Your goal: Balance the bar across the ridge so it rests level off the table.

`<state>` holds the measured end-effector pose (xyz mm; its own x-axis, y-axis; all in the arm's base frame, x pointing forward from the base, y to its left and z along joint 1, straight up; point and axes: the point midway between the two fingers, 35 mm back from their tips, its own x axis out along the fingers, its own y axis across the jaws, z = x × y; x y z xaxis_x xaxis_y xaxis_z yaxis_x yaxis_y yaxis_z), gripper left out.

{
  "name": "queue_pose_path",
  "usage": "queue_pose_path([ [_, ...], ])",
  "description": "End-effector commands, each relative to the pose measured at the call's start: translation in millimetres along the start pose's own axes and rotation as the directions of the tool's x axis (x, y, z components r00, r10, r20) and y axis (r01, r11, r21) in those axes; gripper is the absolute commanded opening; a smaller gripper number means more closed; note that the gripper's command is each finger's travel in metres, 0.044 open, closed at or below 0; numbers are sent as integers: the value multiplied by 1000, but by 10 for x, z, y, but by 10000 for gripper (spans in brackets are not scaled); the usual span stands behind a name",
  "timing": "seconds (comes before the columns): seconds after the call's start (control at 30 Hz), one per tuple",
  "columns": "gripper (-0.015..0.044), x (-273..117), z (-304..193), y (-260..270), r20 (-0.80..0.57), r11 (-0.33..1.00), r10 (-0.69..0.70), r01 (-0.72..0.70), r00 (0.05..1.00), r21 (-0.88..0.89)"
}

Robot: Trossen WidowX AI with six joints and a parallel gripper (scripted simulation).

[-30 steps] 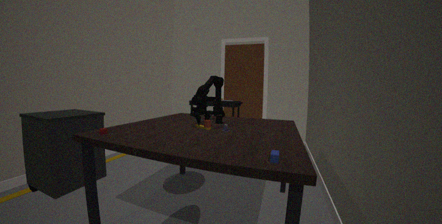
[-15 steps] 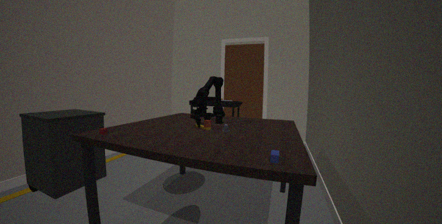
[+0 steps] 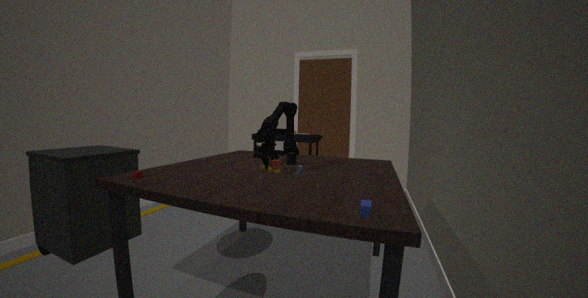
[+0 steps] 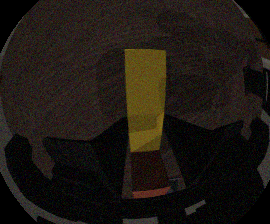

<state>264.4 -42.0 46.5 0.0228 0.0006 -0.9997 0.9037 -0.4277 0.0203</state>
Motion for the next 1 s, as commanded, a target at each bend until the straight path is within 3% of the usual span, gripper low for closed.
queue_pose_path([
  [0.0, 118, 0, 0, 1, 0, 1000, 1, -1, 1000, 0],
  [0.17, 85, 0, 0, 1, 0, 1000, 1, -1, 1000, 0],
  [0.3, 0, -62, -3, 13, 0, 1000, 1, -1, 1000, 1],
  [0.97, 0, -573, -12, 46, 2, 1000, 2, -2, 1000, 4],
])
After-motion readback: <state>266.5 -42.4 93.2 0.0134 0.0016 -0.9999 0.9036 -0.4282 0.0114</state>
